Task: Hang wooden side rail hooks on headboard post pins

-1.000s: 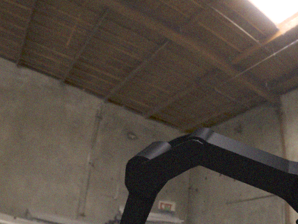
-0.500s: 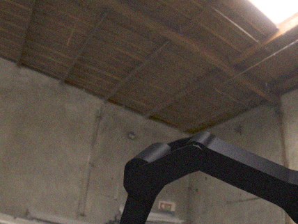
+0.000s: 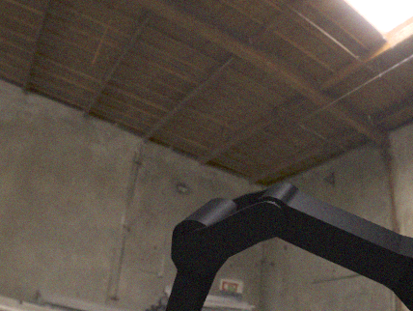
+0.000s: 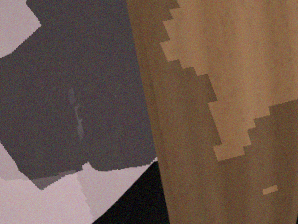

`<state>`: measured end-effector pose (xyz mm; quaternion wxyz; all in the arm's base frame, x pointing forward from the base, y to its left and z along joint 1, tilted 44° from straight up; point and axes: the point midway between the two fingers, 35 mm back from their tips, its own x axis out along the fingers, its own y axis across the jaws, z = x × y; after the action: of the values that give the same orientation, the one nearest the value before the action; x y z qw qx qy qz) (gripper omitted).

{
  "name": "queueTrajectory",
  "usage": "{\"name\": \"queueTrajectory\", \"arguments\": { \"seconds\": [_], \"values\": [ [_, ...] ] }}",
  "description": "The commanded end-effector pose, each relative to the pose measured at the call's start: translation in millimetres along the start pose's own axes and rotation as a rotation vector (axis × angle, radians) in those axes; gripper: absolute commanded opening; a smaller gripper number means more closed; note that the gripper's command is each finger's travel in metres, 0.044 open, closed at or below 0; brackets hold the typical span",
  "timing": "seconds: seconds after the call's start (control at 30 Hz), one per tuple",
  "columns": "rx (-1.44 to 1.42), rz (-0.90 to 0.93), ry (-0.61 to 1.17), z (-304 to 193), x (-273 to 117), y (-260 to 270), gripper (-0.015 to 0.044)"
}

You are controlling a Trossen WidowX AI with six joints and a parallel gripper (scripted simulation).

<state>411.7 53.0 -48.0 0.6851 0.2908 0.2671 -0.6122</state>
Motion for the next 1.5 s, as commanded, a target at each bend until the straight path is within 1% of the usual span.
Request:
{"name": "queueTrajectory", "arguments": {
  "seconds": [0.0, 0.47, 1.47],
  "values": [
    [-0.005, 0.001, -0.005, 0.6, 0.6, 0.1, 0.0000],
    [-0.074, 0.001, -0.005, 0.8, -0.1, -0.5, 0.0000],
    [-0.068, 0.003, -0.002, 1.1, -0.3, -6.5, 0.0000]
  ]
}}
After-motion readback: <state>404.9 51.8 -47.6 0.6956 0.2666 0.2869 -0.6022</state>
